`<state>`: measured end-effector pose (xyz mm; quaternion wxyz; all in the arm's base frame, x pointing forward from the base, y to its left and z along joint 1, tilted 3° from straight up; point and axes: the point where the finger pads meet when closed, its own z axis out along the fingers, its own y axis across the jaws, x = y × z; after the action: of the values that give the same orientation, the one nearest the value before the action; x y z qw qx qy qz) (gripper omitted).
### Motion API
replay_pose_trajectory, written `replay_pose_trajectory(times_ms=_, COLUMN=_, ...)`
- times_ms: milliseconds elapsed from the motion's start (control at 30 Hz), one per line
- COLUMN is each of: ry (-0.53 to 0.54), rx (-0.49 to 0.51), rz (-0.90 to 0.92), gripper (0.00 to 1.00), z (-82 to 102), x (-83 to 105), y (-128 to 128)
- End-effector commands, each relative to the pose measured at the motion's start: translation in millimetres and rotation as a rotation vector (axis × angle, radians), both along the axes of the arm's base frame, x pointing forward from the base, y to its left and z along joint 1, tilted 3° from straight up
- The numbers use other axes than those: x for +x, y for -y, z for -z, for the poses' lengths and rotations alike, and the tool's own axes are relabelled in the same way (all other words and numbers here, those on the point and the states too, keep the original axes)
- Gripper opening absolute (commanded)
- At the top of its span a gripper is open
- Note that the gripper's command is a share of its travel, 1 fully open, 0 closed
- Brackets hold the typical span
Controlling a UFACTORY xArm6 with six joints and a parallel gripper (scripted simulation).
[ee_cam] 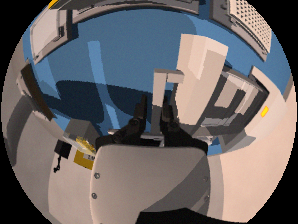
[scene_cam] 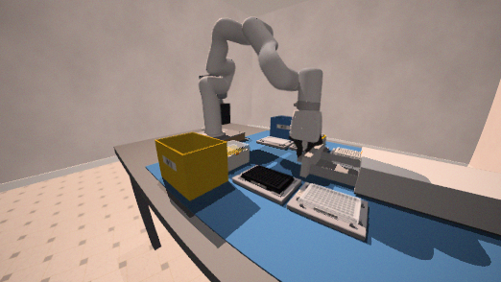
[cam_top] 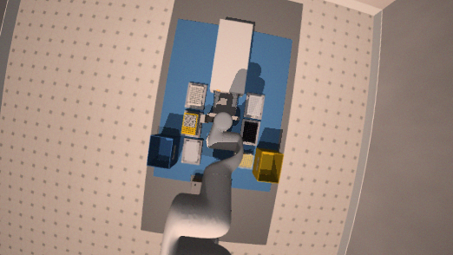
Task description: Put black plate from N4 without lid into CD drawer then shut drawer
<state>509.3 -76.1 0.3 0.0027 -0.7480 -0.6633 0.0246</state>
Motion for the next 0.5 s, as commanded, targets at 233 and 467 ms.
replay_pose_trajectory(times_ms=233, ry=0.004, rx=-0.001, rz=0.0, gripper=0.21, z=-2.0, x=-9.2, y=-1.1)
replay_pose_trajectory(times_ms=467, ry=0.004, rx=-0.001, rz=0.0, gripper=0.21, z=-2.2, x=-13.1, y=-1.6)
